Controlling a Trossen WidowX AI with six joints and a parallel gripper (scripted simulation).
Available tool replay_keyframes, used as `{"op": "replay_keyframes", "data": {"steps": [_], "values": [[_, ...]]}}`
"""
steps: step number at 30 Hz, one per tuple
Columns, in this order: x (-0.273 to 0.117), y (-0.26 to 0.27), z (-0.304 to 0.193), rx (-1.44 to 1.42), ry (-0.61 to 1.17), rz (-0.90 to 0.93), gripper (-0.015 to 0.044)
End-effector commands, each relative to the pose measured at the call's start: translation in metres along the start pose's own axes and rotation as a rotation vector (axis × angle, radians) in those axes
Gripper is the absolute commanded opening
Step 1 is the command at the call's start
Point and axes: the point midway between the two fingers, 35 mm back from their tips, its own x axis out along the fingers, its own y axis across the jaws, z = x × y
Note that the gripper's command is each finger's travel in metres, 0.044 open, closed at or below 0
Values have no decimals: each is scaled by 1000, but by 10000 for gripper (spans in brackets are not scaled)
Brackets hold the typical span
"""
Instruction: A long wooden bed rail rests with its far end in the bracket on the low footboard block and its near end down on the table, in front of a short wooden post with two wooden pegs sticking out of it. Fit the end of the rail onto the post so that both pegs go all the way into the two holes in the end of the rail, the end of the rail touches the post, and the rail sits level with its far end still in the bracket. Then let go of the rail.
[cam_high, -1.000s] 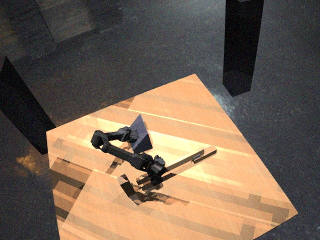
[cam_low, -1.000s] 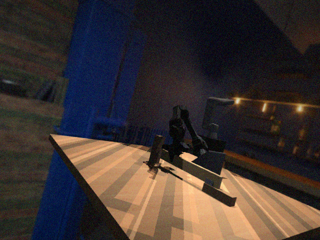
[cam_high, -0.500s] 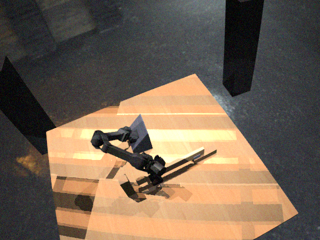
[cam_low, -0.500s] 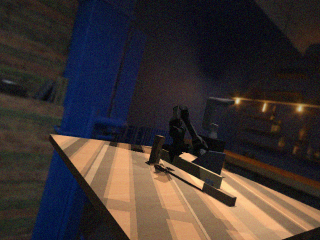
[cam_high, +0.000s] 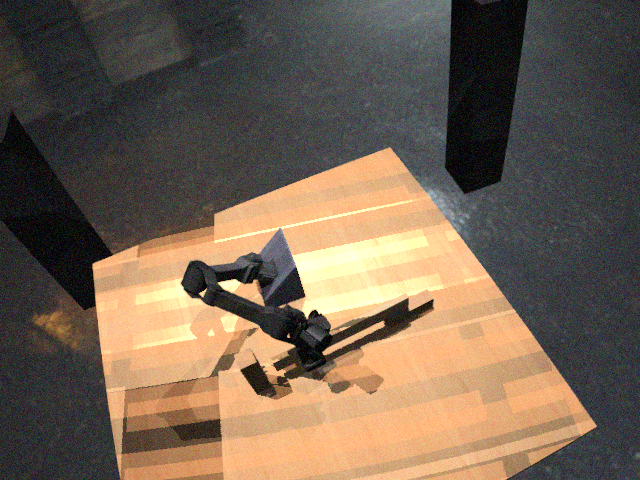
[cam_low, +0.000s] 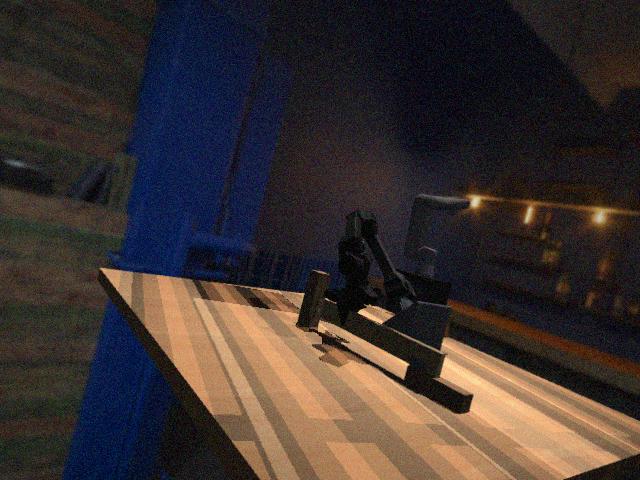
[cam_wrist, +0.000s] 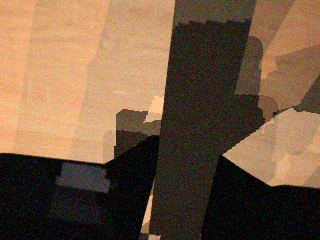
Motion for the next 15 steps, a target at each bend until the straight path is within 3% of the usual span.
{"op": "replay_keyframes", "data": {"steps": [1, 15], "values": [[-3, -1, 2, -3, -4, -5, 0], [-3, -1, 3, -3, -4, -5, 0]]}}
